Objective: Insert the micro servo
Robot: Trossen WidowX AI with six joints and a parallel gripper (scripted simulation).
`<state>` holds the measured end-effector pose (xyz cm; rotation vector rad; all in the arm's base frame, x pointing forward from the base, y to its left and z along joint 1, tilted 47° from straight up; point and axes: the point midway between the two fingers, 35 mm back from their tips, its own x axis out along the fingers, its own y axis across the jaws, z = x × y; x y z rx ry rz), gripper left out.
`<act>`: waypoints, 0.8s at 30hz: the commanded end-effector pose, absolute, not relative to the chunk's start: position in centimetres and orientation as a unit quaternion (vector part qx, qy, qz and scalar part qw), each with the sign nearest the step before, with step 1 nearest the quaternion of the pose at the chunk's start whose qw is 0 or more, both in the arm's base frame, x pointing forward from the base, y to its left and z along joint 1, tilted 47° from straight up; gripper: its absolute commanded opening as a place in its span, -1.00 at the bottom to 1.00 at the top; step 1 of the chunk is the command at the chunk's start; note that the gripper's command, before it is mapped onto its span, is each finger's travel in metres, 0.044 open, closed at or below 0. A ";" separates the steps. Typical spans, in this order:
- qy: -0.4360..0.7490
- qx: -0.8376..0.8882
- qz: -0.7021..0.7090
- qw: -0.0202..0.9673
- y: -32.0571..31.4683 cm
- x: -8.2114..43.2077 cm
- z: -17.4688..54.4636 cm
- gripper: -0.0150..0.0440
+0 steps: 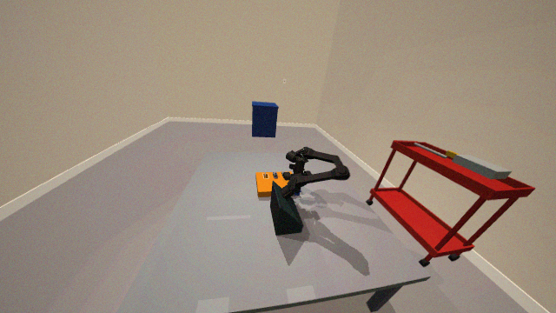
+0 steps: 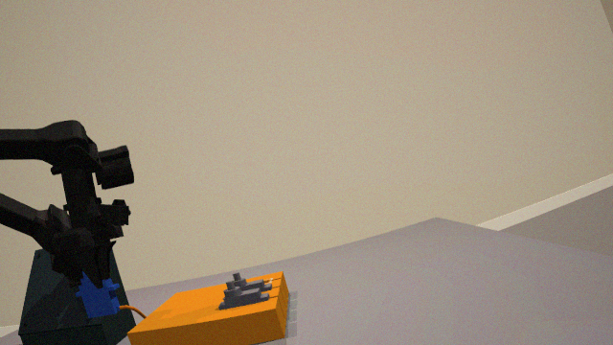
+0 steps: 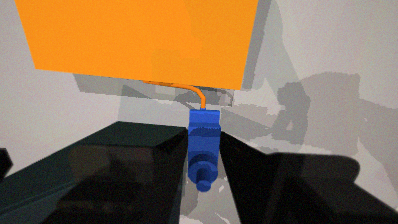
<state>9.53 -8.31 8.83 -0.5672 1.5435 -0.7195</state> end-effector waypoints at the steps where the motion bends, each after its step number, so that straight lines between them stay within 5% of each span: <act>1: 0.671 -0.245 -0.316 0.624 -8.0 9.5 9.1 -0.49; 24: 0.671 -0.245 -0.315 0.624 -8.5 10.5 9.4 -0.49</act>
